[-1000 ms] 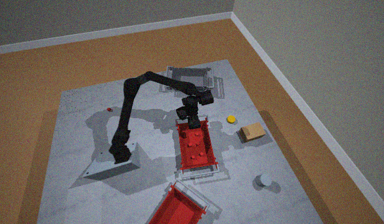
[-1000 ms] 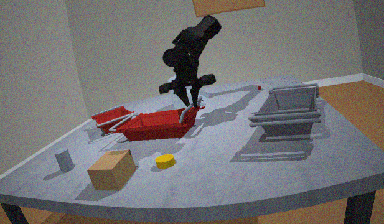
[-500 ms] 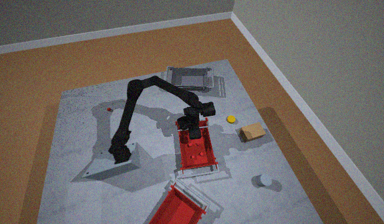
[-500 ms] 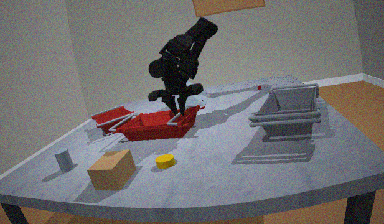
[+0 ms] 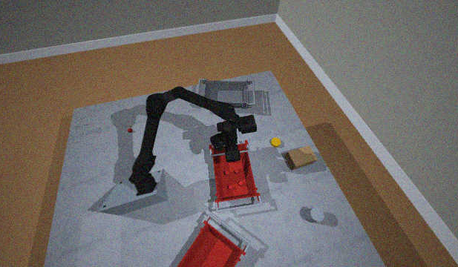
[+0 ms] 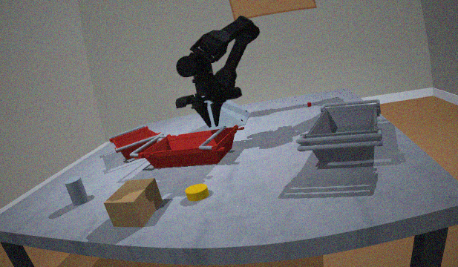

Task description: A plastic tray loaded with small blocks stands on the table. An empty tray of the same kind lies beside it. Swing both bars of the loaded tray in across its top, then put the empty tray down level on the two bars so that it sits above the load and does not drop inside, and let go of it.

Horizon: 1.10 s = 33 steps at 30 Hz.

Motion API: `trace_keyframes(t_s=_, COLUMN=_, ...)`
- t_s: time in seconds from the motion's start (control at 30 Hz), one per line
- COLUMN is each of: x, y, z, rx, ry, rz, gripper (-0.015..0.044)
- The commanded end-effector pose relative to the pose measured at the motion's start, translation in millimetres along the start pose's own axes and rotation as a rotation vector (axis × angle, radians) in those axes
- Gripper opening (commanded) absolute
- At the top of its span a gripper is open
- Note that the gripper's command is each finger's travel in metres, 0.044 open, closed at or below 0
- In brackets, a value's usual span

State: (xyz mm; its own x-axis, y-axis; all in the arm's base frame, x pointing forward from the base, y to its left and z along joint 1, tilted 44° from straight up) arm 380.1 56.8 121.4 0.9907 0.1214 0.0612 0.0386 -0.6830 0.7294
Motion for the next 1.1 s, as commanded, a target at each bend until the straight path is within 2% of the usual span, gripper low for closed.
trace_keyframes(t_s=0.0, x=0, y=0, z=0, rx=0.000, ry=-0.001, rz=0.001, gripper=0.0089)
trace_keyframes(t_s=0.6, x=0, y=0, z=0, rx=0.000, ry=-0.001, rz=0.001, gripper=0.0089)
trace_keyframes(t_s=0.73, x=0, y=24, z=-2, rx=-0.017, ry=-0.019, rz=0.023, gripper=0.0089)
trace_keyframes(t_s=0.77, x=0, y=6, z=1, rx=-0.002, ry=-0.032, rz=0.000, gripper=0.0089)
trace_keyframes(t_s=0.83, x=2, y=6, z=14, rx=-0.007, ry=-0.190, rz=0.000, gripper=0.0089)
trace_keyframes(t_s=1.07, x=5, y=10, z=86, rx=-0.029, ry=-1.040, rz=0.005, gripper=0.0089)
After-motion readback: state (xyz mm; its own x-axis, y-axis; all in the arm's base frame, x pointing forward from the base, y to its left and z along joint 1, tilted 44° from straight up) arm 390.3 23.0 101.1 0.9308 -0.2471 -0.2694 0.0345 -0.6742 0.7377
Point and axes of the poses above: the point midway between the two fingers, 35 mm back from their tips, its own y axis back along the fingers, its own z axis across the jaws, x = y × z, the point moved 7 cm from there along y, back along the fingers, and after that the axes turned 10 degrees about y, right-handed, at the moved point
